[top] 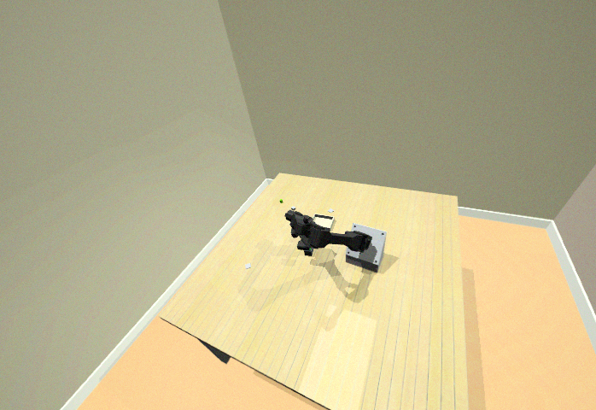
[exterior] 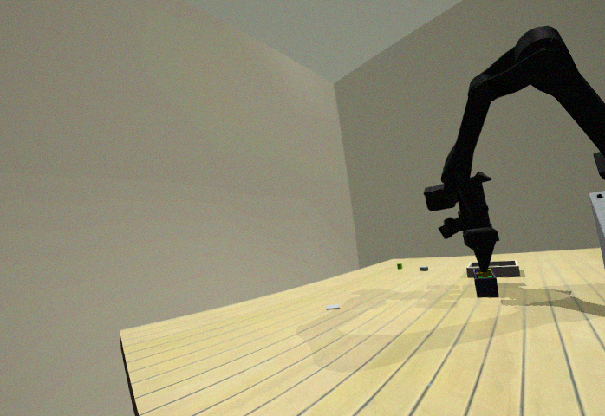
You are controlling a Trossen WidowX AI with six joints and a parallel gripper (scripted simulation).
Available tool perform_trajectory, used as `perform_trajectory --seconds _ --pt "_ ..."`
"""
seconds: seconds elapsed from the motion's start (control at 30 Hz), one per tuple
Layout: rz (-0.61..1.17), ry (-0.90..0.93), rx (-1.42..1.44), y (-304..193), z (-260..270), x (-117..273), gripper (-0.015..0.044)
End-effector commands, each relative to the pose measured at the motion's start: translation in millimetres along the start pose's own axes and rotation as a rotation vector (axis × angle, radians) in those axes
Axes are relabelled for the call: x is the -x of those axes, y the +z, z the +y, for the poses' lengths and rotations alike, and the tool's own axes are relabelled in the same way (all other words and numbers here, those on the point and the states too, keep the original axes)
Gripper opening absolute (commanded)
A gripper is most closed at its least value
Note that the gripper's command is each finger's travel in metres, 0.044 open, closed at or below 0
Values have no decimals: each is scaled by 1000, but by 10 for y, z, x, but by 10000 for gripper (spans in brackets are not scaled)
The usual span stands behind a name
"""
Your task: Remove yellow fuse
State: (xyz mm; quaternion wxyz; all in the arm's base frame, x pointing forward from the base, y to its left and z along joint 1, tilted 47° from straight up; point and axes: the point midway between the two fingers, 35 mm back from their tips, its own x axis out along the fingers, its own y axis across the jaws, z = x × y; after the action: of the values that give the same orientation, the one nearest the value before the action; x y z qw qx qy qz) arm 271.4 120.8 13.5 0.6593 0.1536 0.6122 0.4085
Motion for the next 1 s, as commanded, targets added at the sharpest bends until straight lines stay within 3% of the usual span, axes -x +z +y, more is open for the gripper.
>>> perform_trajectory --seconds 0.0,0.97 --pt "-3 -3 3 11 -8 33 0" --pt "-4 -1 1 8 -7 174 0"
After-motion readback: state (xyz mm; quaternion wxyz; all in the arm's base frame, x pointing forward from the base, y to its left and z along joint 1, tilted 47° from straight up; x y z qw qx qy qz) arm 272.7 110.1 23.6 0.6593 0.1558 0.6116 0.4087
